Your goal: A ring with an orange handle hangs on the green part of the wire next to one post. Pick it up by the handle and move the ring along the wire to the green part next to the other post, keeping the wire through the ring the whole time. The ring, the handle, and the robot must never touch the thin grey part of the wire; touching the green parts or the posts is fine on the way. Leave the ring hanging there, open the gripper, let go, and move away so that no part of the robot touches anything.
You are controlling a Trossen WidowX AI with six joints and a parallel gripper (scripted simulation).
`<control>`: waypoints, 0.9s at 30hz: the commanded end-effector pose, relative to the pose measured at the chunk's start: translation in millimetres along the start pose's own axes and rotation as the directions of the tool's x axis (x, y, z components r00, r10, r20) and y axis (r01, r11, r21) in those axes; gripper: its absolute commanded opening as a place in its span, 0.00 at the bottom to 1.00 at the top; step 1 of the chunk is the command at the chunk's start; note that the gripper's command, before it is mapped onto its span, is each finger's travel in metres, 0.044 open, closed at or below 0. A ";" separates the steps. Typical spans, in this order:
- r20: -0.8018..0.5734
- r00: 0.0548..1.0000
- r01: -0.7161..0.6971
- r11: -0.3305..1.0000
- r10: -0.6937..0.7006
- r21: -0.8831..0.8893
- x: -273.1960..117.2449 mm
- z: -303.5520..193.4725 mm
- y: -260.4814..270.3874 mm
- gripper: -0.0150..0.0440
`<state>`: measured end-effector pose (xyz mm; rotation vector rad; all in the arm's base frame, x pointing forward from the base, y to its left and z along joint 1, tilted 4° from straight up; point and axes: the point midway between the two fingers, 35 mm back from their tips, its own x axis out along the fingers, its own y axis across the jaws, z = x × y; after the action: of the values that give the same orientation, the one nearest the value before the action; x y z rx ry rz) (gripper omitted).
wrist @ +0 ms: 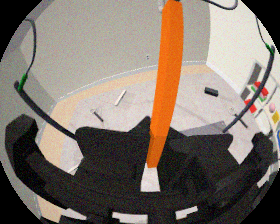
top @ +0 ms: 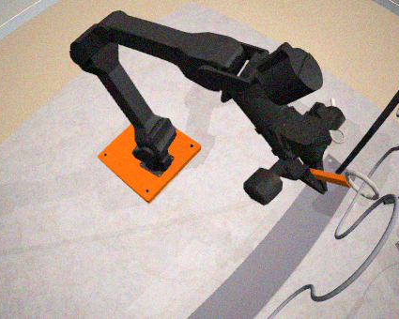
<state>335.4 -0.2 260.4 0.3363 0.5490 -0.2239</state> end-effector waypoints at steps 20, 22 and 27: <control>-0.001 0.963 -0.241 0.861 0.270 0.448 -19.2 17.8 77.3 0.00; 0.006 0.956 -0.260 0.834 0.294 0.486 -22.0 21.3 83.4 0.00; 0.028 0.936 -0.302 0.760 0.351 0.576 -29.5 31.3 97.6 0.00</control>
<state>351.7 74.9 318.6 0.9694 0.4875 -0.0489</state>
